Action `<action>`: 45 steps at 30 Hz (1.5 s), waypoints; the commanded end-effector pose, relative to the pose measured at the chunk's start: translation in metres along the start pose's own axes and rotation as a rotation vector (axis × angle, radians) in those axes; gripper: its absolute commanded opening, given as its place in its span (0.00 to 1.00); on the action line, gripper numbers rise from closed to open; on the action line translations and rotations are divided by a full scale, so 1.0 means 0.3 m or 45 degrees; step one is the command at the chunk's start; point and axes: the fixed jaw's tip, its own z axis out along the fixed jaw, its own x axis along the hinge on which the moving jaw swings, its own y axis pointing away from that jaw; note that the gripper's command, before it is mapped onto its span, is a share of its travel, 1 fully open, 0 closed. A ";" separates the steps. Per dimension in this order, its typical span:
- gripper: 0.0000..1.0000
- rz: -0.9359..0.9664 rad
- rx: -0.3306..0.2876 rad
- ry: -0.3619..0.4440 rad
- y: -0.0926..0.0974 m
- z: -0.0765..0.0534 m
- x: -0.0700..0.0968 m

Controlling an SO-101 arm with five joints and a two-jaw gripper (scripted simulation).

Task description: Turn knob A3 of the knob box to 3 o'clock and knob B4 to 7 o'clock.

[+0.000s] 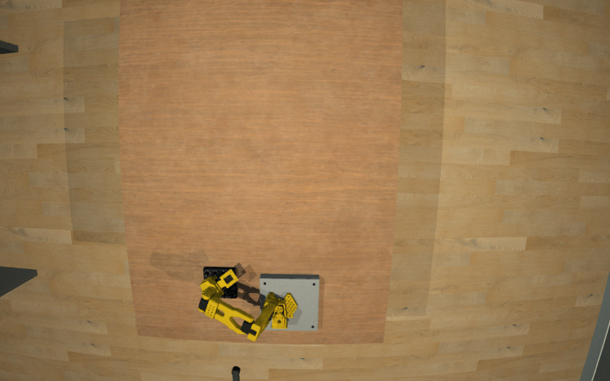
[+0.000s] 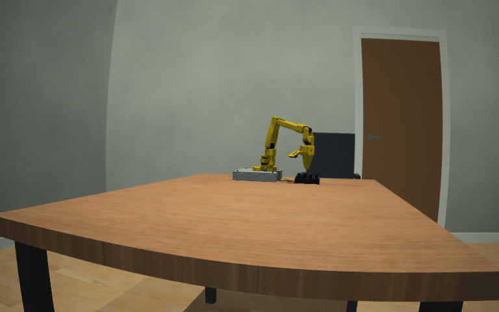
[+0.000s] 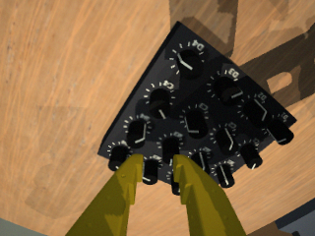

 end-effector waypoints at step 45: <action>0.09 0.165 -0.010 0.011 -0.099 -0.006 -0.114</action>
